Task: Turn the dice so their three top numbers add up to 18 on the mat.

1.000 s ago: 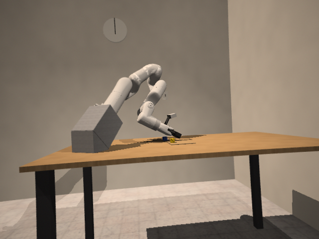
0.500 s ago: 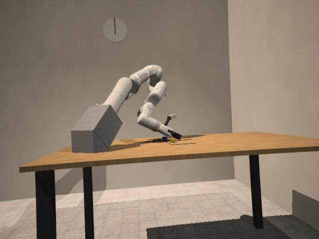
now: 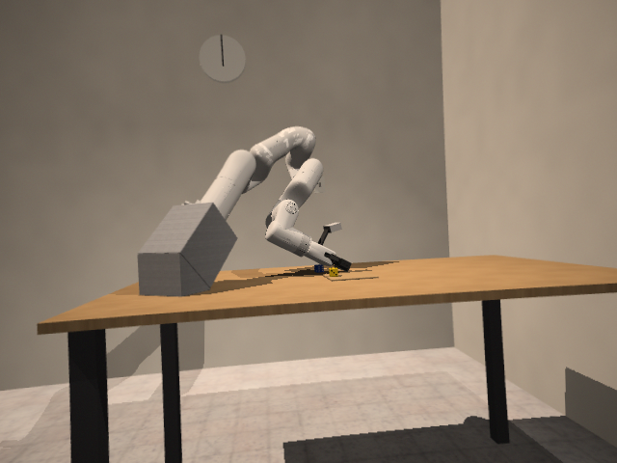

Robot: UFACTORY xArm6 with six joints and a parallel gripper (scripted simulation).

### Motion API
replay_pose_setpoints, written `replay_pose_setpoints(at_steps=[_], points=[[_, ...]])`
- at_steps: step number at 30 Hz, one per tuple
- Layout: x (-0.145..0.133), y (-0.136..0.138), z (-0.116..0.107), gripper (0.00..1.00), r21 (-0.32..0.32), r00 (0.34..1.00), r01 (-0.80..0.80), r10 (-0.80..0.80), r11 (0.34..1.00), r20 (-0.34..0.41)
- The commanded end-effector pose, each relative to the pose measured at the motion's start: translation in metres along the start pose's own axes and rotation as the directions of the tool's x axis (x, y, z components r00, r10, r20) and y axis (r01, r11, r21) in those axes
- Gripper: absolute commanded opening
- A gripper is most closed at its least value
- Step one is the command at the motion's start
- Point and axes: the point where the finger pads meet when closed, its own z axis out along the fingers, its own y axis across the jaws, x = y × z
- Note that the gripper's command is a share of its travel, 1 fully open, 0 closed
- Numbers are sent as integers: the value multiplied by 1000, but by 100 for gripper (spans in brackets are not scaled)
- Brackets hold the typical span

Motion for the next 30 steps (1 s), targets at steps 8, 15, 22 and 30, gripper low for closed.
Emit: replay_pose_setpoints(at_steps=[8, 15, 22, 30], points=[[0, 0, 0, 21, 0, 1000, 0, 0, 1000, -1], [0, 0, 0, 21, 0, 1000, 0, 0, 1000, -1], [0, 0, 0, 21, 0, 1000, 0, 0, 1000, -1], [0, 0, 0, 25, 0, 1000, 0, 0, 1000, -1]])
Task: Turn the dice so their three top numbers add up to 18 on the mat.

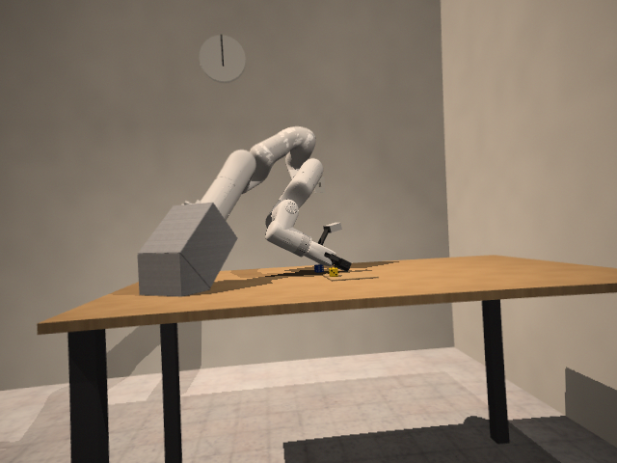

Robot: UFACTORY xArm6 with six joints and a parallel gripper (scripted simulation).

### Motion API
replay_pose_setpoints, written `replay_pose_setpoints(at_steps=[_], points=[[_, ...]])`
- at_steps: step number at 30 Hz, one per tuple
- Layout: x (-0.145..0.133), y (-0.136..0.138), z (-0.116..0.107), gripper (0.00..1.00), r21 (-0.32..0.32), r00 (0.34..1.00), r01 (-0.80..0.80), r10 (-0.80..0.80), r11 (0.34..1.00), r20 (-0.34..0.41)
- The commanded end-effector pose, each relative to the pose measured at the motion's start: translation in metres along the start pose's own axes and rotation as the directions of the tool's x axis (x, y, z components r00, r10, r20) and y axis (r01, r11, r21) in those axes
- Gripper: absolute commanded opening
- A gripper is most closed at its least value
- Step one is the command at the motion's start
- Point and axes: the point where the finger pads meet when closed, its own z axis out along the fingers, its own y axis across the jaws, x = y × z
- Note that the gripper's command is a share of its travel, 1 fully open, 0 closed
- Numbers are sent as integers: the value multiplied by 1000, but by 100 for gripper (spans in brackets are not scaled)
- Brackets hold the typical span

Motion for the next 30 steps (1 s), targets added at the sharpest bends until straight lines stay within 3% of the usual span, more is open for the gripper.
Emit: replay_pose_setpoints(at_steps=[1, 12, 30], points=[[0, 0, 0, 25, 0, 1000, 0, 0, 1000, -1], [0, 0, 0, 42, 0, 1000, 0, 0, 1000, -1], [0, 0, 0, 42, 0, 1000, 0, 0, 1000, -1]])
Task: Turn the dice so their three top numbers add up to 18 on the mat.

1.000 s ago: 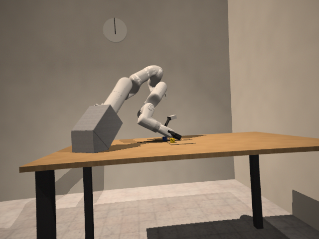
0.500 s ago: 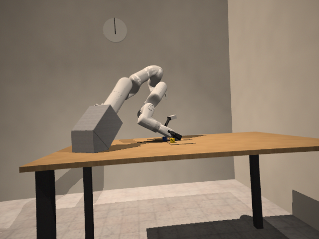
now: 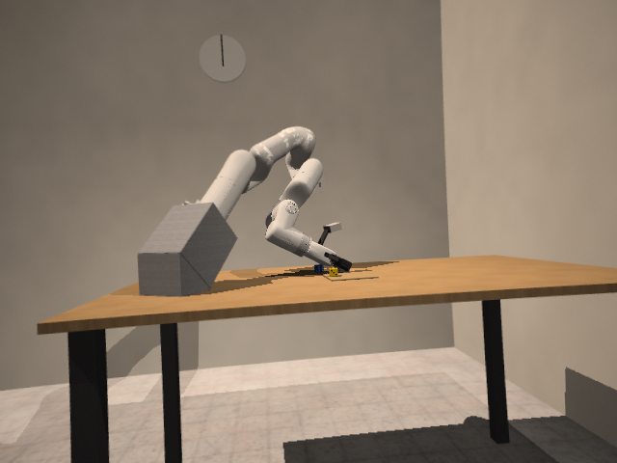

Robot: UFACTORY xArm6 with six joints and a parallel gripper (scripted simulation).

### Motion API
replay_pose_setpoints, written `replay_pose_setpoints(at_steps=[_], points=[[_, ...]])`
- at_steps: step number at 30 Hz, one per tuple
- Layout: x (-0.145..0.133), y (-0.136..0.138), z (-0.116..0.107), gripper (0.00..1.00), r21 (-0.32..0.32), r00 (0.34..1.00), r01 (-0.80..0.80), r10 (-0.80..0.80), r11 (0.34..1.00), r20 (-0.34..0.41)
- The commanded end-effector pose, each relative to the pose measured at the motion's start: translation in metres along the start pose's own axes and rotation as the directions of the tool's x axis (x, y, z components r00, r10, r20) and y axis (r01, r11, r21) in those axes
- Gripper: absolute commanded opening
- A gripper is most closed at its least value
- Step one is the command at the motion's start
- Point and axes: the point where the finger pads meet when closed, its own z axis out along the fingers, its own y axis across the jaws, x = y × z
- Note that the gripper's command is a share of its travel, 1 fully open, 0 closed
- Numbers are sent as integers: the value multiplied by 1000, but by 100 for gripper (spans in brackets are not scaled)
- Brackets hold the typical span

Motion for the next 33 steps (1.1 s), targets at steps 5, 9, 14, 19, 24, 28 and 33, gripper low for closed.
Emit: replay_pose_setpoints(at_steps=[5, 9, 14, 19, 24, 28, 33], points=[[0, 0, 0, 42, 0, 1000, 0, 0, 1000, -1], [0, 0, 0, 42, 0, 1000, 0, 0, 1000, -1], [0, 0, 0, 42, 0, 1000, 0, 0, 1000, -1], [0, 0, 0, 42, 0, 1000, 0, 0, 1000, -1], [0, 0, 0, 42, 0, 1000, 0, 0, 1000, -1], [0, 0, 0, 42, 0, 1000, 0, 0, 1000, -1], [0, 0, -8, 42, 0, 1000, 0, 0, 1000, -1]])
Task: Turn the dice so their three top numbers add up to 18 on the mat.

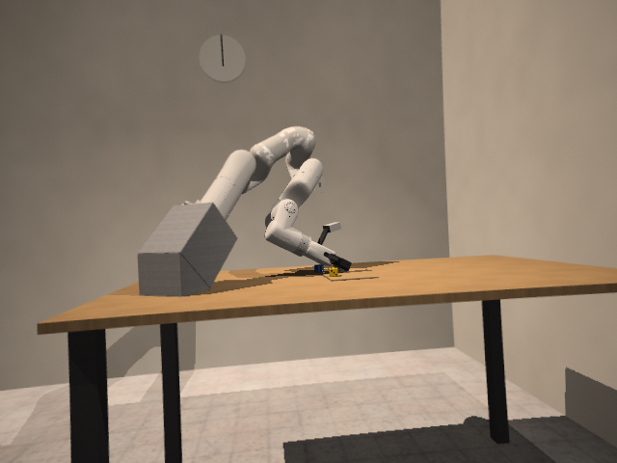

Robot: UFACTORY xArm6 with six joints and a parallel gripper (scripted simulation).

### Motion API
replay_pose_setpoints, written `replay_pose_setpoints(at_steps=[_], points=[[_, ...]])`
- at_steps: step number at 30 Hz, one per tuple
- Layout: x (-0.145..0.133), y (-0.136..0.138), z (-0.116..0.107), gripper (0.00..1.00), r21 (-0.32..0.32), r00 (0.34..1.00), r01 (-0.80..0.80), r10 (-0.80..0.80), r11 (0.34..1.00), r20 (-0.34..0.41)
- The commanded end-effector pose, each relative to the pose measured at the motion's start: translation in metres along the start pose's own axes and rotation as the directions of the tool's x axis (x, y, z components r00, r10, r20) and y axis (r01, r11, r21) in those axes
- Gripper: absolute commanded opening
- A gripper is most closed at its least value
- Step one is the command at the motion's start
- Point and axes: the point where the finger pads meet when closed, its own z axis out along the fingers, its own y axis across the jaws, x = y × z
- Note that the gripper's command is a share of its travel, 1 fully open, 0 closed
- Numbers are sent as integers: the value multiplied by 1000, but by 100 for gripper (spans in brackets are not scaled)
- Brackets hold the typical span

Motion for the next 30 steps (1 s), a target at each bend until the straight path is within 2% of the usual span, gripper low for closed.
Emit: replay_pose_setpoints(at_steps=[1, 14, 24, 30], points=[[0, 0, -6, 42, -1, 1000, 0, 0, 1000, 0], [0, 0, -45, 42, -1, 1000, 0, 0, 1000, 0], [1, 0, -48, 42, -1, 1000, 0, 0, 1000, 0], [17, 0, -57, 42, -1, 1000, 0, 0, 1000, 0]])
